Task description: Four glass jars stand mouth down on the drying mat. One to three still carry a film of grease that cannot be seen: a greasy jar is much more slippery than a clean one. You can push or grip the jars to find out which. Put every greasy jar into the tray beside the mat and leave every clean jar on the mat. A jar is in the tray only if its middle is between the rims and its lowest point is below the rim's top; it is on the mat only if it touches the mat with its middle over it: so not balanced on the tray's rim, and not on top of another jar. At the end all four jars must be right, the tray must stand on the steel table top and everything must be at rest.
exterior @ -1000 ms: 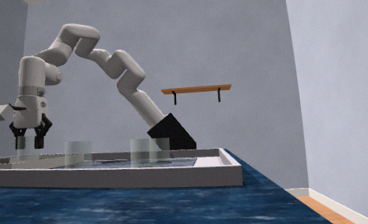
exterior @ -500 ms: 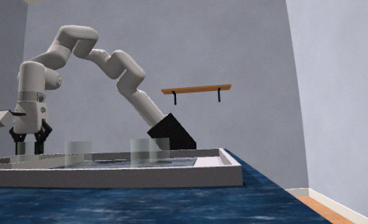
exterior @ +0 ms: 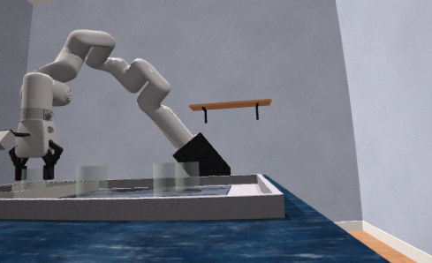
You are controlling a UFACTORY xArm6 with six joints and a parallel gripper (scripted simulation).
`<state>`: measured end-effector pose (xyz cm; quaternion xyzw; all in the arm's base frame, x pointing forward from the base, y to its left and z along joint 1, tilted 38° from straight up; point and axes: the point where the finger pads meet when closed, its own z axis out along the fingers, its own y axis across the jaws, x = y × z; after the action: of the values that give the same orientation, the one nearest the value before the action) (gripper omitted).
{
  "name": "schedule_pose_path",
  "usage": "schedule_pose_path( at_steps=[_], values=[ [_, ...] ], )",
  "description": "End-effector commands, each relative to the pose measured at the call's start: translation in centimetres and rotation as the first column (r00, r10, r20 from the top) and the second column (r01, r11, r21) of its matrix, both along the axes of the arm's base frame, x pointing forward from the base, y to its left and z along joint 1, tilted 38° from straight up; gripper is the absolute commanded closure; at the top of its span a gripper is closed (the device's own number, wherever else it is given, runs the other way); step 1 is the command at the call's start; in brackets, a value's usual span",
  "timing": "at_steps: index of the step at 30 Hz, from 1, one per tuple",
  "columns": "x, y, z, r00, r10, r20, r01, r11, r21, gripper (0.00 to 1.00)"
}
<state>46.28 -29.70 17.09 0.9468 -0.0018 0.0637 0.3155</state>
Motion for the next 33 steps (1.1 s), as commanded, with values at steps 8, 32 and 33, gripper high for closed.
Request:
schedule_pose_path(
  at_steps=[8,32,33],
  values=[
    [0.1,0.0,0.1,1.000,0.001,0.003,-0.001,1.000,-0.001,0.00],
    [-0.6,3.5,4.8,1.000,0.001,0.003,-0.001,1.000,-0.001,0.00],
    [-0.6,3.5,4.8,1.000,0.001,0.003,-0.001,1.000,-0.001,0.00]
  ],
)
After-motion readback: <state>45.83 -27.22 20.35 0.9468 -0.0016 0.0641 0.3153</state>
